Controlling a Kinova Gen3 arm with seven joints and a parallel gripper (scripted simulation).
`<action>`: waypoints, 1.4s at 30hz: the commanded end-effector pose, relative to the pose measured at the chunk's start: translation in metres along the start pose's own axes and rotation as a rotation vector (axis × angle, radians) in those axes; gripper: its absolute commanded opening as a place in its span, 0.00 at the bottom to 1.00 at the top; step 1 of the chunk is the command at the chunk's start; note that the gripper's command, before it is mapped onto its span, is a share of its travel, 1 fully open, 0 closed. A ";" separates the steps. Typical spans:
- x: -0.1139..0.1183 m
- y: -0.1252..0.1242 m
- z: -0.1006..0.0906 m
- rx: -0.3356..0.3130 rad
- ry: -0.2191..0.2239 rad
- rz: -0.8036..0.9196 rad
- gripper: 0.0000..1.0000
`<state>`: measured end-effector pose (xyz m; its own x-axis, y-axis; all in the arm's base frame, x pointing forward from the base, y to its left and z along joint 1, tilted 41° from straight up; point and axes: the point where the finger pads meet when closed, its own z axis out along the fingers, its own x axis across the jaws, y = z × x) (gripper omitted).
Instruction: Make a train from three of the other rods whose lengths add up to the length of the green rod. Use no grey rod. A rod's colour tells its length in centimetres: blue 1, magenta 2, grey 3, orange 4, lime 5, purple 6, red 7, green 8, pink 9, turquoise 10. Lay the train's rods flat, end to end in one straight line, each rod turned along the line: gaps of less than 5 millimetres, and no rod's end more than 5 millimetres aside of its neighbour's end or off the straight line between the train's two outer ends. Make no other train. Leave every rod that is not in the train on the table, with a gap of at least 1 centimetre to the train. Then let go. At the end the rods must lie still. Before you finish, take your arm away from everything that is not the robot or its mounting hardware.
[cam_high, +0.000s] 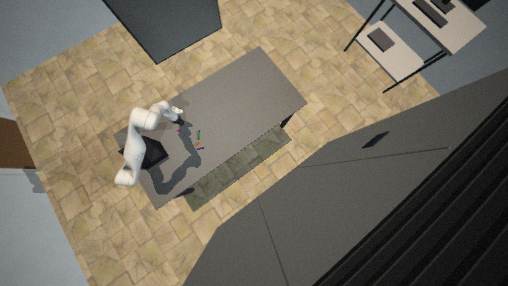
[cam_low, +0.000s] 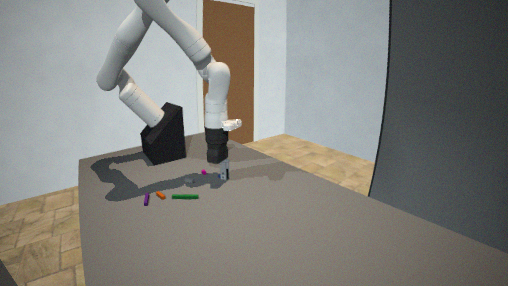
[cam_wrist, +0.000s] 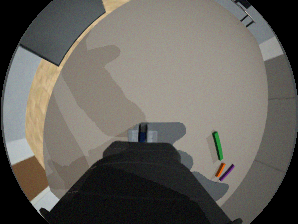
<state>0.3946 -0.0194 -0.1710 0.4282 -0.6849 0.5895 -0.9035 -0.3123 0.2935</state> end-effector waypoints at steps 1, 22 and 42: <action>0.000 -0.003 0.000 0.007 -0.002 0.007 0.24; 0.000 -0.003 0.000 0.007 -0.002 0.007 0.36; 0.000 -0.003 -0.001 0.007 -0.002 0.007 0.54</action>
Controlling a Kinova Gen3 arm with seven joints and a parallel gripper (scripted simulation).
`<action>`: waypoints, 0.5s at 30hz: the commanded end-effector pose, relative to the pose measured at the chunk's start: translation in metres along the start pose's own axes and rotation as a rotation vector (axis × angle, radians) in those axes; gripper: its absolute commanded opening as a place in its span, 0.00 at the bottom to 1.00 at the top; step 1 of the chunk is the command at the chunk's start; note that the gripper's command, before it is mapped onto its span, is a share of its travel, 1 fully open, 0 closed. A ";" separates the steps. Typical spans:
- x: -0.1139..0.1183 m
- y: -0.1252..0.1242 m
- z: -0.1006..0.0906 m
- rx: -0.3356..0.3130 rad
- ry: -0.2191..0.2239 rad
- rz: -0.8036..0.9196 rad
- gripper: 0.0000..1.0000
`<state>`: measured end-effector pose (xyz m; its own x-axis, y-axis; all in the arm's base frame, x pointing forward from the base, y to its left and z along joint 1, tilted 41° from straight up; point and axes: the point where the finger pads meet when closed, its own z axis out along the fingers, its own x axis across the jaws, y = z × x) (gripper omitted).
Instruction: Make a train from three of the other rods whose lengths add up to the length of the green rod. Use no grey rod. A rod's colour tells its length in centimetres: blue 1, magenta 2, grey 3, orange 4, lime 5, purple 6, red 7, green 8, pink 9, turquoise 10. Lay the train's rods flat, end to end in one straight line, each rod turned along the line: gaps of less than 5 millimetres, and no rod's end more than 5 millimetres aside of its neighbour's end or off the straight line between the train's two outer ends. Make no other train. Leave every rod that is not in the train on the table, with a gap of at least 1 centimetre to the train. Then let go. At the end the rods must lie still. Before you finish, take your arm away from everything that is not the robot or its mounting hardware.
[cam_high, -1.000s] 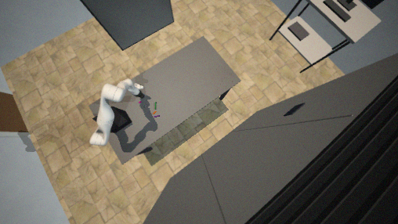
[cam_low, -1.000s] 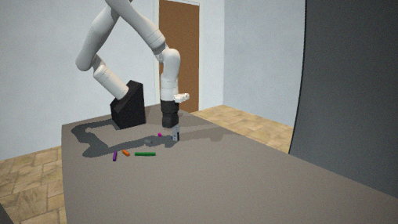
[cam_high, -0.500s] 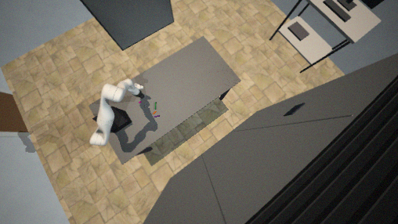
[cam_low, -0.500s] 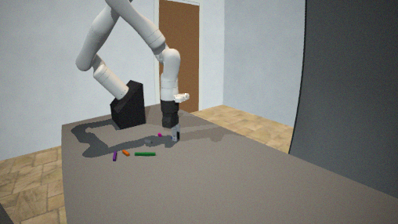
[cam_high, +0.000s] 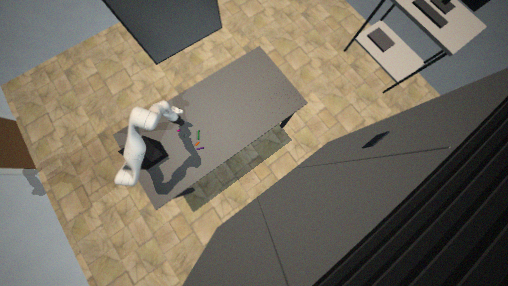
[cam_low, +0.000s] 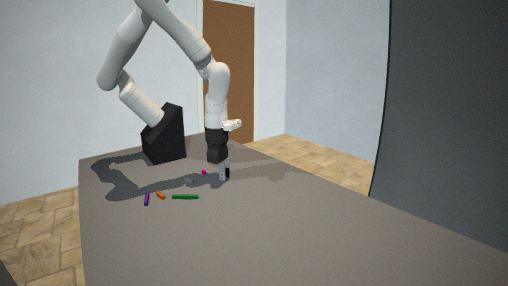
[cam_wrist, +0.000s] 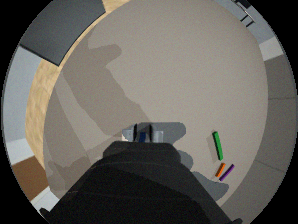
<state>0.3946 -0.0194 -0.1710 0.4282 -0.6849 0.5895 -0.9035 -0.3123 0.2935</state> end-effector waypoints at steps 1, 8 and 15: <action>0.000 -0.003 -0.001 0.007 -0.002 0.007 0.54; 0.000 -0.004 -0.022 0.010 -0.004 0.009 0.54; 0.000 -0.006 -0.050 0.014 -0.005 0.010 0.54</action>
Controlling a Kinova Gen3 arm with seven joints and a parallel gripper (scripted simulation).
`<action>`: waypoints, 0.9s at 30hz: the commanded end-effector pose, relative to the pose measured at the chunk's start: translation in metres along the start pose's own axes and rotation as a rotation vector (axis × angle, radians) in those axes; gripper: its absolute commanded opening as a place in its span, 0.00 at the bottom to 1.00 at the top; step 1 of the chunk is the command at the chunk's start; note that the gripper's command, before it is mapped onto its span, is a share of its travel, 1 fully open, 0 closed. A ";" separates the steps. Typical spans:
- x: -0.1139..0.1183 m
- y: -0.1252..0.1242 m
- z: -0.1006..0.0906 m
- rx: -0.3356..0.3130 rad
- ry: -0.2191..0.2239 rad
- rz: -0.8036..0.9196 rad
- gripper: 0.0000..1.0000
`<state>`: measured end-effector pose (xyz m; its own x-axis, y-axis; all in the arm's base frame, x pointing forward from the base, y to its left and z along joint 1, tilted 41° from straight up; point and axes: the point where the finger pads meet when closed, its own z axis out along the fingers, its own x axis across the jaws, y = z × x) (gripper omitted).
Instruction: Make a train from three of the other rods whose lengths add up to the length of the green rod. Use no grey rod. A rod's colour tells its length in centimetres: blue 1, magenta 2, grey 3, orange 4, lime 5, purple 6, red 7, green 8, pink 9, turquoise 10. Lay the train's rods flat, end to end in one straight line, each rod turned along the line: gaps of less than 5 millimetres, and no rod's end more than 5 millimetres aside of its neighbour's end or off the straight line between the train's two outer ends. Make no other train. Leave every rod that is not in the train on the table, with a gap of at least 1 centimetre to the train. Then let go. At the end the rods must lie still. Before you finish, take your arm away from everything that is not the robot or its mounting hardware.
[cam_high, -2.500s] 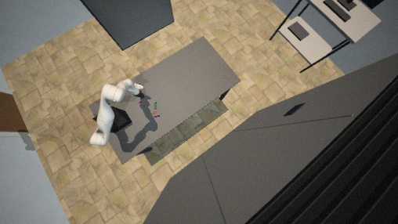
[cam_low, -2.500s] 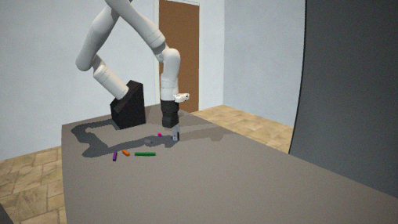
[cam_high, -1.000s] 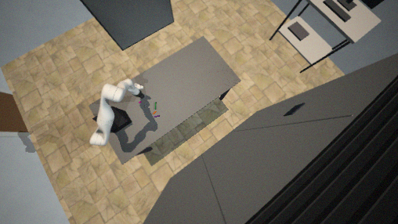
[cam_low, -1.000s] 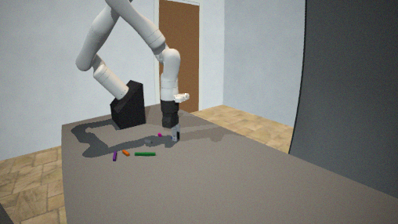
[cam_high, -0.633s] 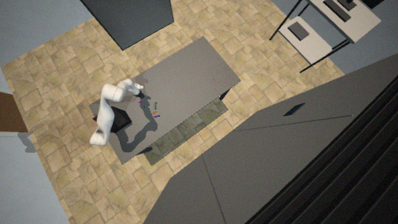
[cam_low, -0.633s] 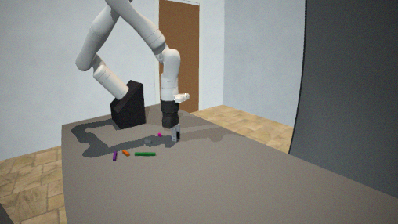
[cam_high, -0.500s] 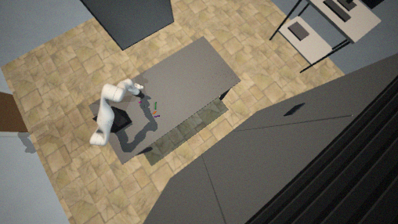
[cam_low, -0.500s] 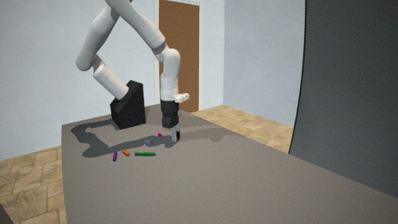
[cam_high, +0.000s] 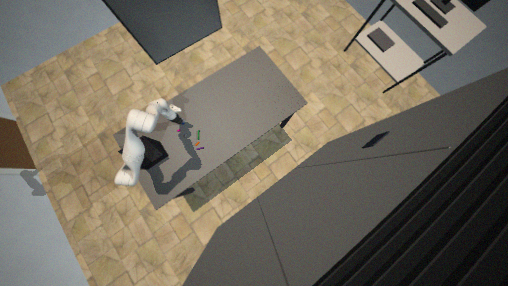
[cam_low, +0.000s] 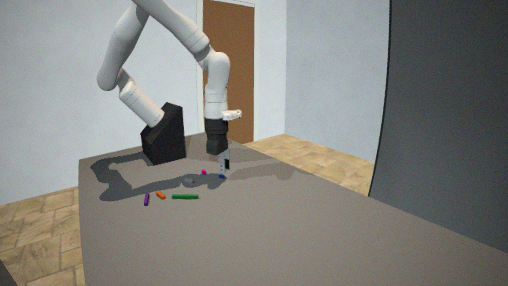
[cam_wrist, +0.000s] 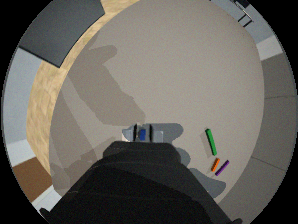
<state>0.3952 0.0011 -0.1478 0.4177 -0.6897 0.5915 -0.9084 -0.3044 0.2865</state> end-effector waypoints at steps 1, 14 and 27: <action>0.000 -0.006 -0.024 0.014 -0.004 -0.001 0.54; -0.001 -0.004 -0.059 0.008 -0.002 -0.004 0.54; -0.001 -0.002 -0.059 0.006 -0.001 -0.005 1.00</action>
<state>0.3972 0.0389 -0.1059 0.4191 -0.6891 0.5911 -0.9078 -0.3084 0.2841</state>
